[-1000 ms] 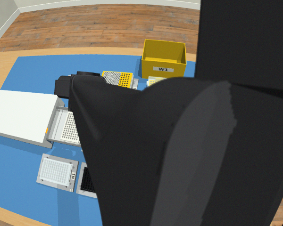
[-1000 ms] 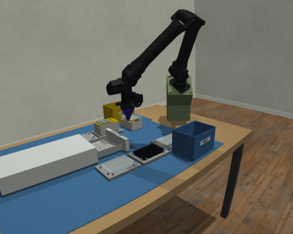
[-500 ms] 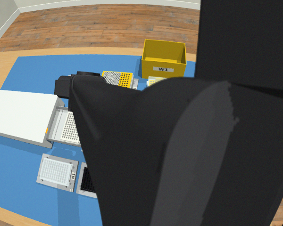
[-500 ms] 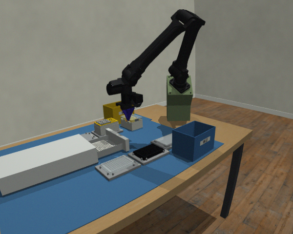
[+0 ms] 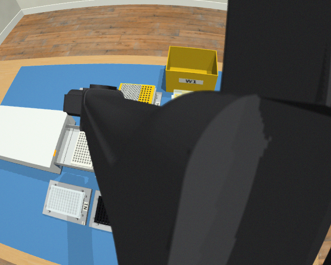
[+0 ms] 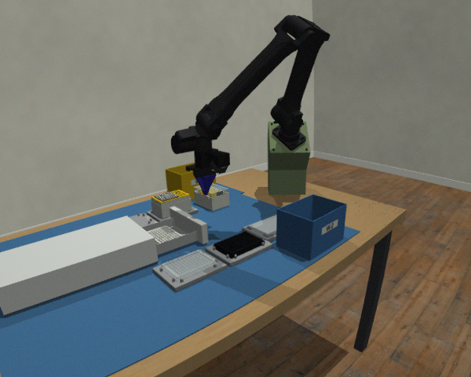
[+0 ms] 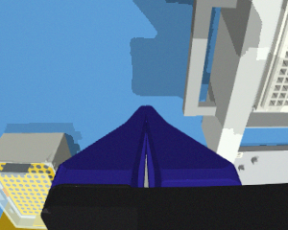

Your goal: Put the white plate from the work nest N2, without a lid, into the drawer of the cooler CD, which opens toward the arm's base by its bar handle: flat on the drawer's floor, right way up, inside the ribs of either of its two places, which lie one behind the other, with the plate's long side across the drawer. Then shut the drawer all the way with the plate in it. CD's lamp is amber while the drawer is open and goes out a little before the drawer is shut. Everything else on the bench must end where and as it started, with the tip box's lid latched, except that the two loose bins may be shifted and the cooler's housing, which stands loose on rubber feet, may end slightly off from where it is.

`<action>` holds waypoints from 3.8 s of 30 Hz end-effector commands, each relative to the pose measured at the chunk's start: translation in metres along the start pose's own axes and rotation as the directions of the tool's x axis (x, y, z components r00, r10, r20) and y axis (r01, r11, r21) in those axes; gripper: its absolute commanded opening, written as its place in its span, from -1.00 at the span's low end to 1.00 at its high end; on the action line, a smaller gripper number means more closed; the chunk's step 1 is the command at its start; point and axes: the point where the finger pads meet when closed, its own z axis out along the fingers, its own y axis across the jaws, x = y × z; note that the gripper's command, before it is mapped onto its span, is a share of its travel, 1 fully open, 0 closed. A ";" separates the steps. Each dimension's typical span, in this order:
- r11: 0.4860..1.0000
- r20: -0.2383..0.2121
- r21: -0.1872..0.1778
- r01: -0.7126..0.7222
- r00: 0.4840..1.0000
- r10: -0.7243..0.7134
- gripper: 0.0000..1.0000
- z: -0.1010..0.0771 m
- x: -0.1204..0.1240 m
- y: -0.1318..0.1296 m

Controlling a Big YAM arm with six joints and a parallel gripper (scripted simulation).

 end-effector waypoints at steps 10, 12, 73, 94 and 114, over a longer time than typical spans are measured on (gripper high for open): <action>1.000 0.000 0.014 -0.006 1.000 0.006 -1.00 0.011 -0.002 -0.002; 1.000 0.005 -0.007 -0.010 1.000 0.010 -1.00 0.021 -0.002 0.003; 1.000 0.008 0.024 0.006 1.000 -0.006 -1.00 0.088 -0.007 -0.012; 1.000 0.005 0.030 0.002 1.000 -0.002 -1.00 0.081 -0.007 -0.014; 1.000 0.005 0.030 0.002 1.000 -0.002 -1.00 0.081 -0.007 -0.014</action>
